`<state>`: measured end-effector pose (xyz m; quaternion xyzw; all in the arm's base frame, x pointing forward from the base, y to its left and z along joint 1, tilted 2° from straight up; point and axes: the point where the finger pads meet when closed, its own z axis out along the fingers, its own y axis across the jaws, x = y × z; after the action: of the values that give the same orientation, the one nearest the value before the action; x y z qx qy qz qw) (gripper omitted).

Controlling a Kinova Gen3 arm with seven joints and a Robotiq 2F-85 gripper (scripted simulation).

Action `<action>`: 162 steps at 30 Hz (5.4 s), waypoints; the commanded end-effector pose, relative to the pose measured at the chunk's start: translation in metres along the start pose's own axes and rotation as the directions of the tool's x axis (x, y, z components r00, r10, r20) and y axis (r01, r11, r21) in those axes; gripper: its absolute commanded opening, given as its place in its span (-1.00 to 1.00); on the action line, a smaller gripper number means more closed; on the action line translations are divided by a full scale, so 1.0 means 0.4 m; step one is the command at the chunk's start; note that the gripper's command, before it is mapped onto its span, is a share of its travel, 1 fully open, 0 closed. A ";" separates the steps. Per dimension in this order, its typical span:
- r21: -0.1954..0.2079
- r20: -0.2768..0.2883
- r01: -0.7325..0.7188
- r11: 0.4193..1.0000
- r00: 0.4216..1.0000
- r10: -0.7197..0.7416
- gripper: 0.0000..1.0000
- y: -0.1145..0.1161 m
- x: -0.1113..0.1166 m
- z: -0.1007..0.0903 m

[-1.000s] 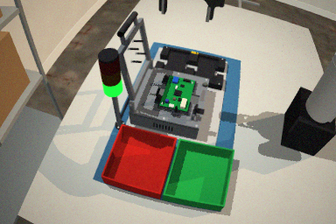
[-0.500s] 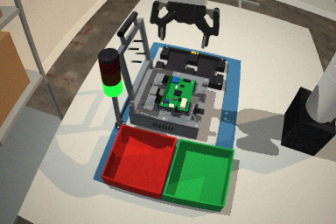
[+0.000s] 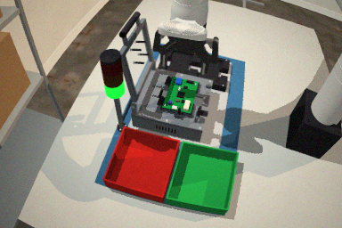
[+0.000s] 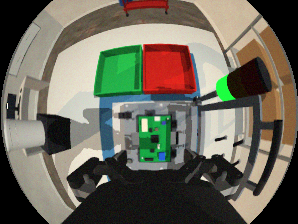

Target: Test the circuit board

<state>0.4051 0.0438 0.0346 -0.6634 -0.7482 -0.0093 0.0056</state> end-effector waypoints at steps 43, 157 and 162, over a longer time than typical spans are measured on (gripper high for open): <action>0.005 -0.009 0.004 1.000 1.000 -0.004 1.00 -0.005 0.016 0.117; 0.001 -0.009 -0.001 1.000 1.000 0.001 0.74 0.007 0.015 0.227; 0.002 -0.009 -0.001 1.000 1.000 0.001 0.74 0.006 0.016 0.223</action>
<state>0.4048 0.0501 -0.0560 -0.6624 -0.7491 -0.0097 0.0098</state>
